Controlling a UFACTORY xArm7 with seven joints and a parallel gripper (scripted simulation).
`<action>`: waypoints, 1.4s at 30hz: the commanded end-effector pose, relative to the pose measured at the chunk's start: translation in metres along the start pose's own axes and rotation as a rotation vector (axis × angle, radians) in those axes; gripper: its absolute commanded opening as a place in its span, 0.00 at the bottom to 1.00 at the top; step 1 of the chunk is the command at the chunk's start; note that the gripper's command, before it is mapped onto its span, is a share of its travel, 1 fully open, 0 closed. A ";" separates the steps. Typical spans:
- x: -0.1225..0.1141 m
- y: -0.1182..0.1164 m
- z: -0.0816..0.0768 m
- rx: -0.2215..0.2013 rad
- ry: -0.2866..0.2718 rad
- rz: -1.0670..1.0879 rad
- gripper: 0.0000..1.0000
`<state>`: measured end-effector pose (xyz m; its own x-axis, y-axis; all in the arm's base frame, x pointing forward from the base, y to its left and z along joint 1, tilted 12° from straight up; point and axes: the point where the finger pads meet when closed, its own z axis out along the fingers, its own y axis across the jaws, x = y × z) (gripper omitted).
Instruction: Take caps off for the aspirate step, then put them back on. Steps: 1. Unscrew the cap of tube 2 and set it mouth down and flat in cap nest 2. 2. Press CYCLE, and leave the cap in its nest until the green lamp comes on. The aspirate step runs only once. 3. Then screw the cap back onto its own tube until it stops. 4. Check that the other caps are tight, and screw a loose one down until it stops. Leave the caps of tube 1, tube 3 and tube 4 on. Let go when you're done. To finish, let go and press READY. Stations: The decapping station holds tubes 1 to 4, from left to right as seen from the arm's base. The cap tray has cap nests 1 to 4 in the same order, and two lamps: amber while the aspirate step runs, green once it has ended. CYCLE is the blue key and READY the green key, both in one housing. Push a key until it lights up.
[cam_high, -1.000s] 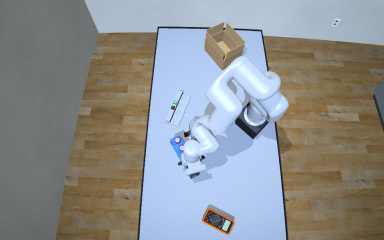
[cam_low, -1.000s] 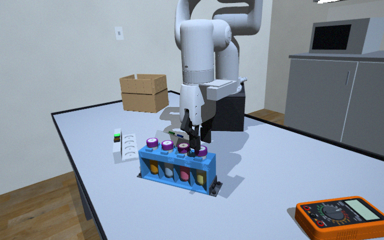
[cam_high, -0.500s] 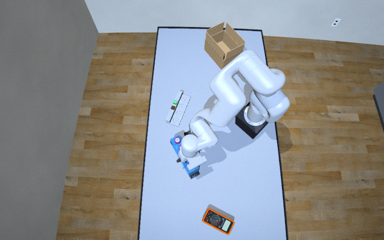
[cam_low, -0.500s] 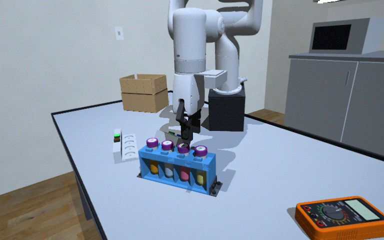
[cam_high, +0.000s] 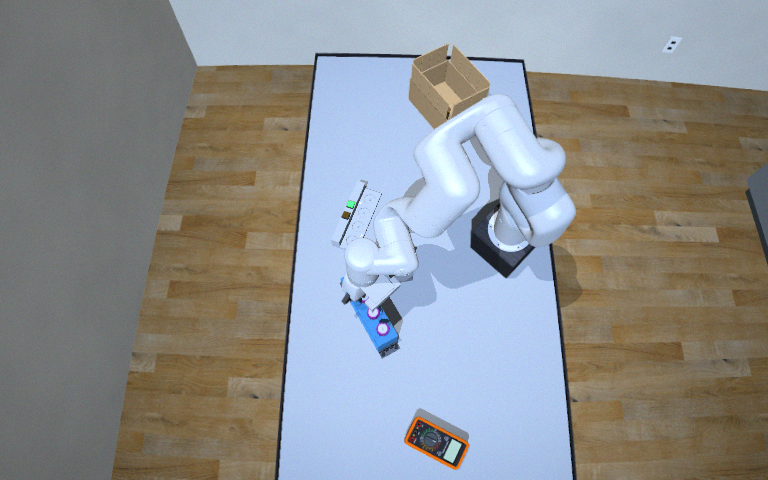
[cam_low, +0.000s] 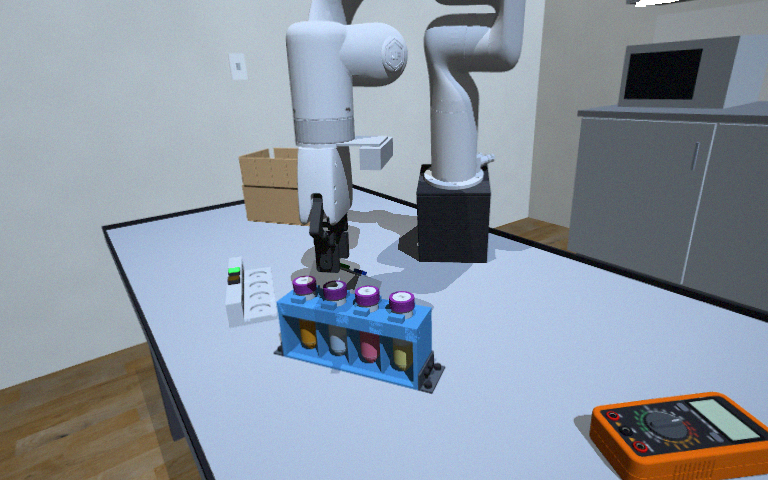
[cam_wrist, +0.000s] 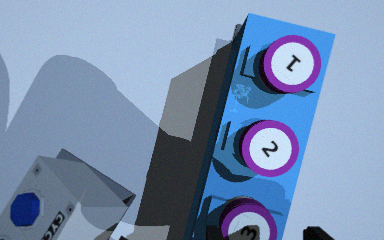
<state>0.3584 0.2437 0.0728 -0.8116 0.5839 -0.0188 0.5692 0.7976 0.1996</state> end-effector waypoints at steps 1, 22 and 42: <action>-0.003 0.001 -0.001 -0.007 0.024 -0.007 0.46; -0.002 0.001 0.035 -0.007 0.024 -0.006 0.46; -0.002 0.001 0.043 -0.007 0.024 -0.006 0.46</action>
<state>0.3648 0.2496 0.0311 -0.8184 0.5746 0.0044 0.5633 0.8008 0.2036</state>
